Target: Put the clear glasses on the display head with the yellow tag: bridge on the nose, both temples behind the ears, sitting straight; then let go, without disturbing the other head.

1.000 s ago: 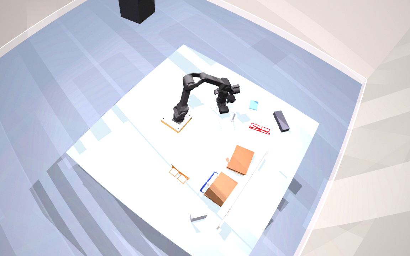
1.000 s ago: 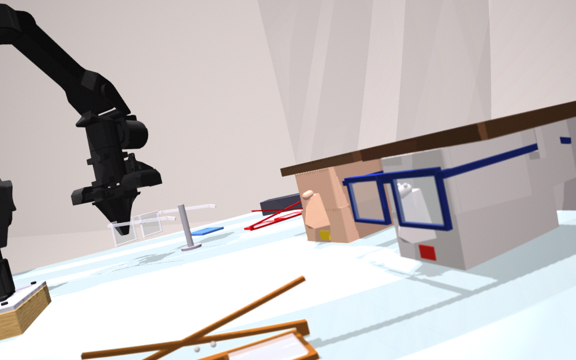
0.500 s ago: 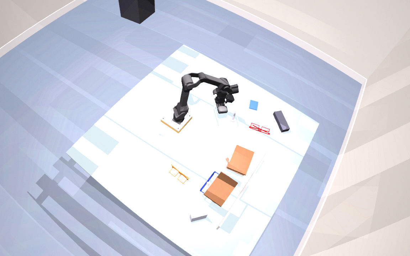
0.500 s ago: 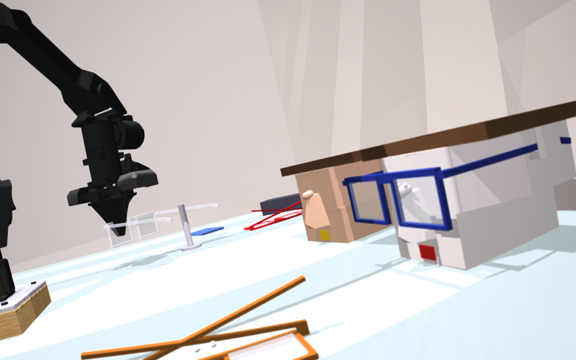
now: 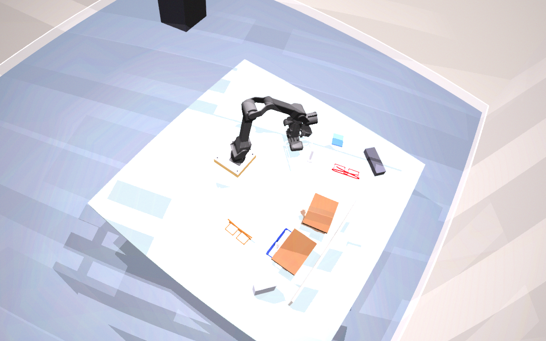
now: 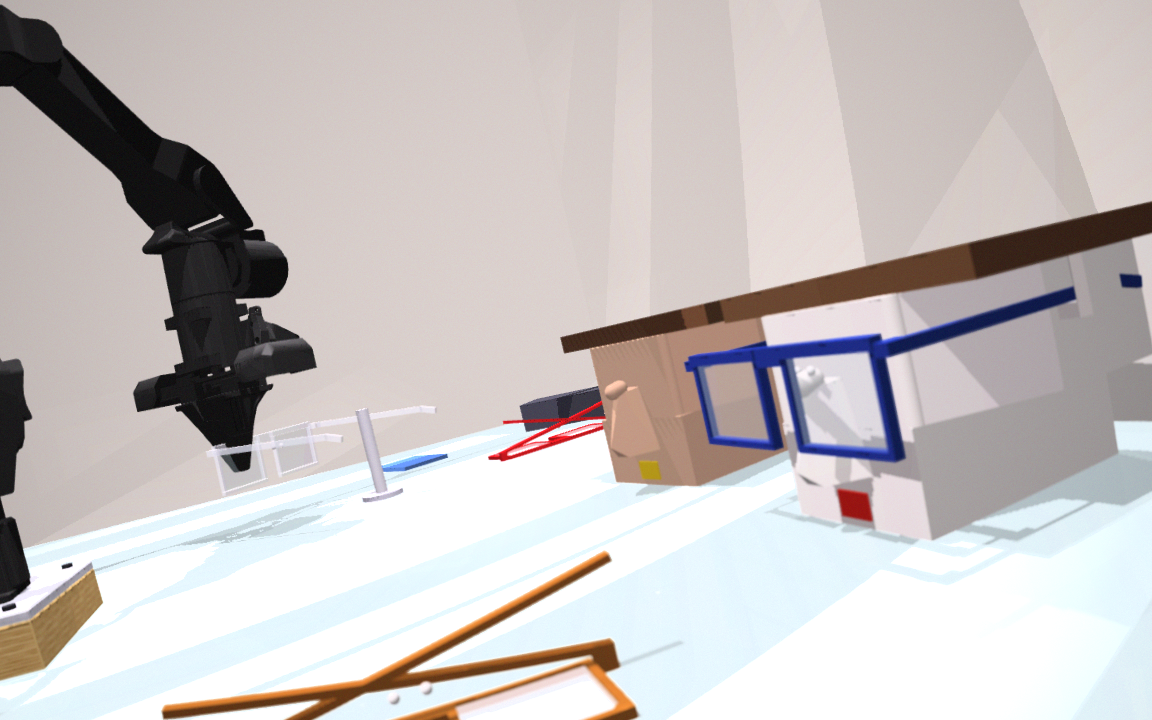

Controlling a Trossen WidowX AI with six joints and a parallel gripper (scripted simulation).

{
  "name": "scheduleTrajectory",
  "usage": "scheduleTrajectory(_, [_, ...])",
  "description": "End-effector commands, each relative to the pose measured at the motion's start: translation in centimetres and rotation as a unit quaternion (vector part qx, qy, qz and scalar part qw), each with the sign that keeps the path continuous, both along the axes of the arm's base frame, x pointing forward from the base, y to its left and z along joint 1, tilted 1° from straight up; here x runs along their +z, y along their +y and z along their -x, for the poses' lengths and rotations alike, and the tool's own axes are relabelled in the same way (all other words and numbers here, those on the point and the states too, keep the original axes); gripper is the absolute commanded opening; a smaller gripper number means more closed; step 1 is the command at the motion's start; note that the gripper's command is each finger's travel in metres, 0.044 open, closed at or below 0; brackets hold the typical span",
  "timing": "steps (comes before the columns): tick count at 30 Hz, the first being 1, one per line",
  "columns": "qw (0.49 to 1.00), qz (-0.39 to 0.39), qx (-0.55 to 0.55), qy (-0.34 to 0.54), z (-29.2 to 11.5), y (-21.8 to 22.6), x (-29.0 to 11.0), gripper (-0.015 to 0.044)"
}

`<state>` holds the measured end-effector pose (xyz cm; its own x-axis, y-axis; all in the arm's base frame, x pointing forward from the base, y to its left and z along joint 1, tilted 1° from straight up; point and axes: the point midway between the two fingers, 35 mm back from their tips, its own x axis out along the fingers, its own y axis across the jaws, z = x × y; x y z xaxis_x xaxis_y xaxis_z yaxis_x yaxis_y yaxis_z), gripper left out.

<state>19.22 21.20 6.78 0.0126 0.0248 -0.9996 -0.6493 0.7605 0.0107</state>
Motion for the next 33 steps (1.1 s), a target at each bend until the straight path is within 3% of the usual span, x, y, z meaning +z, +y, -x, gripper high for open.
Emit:
scheduleTrajectory(1, [1.000, -0.002, -0.002, -0.003, -0.2, 0.1, 0.1, 0.0000])
scheduleTrajectory(15, [1.000, -0.002, -0.002, -0.003, -0.7, 0.6, 0.4, 0.0000])
scheduleTrajectory(27, [1.000, -0.002, -0.002, -0.003, -0.9, 0.7, 5.8, 0.0000])
scheduleTrajectory(33, [1.000, 0.000, -0.002, 0.000, -0.9, 0.6, 5.5, 0.0008])
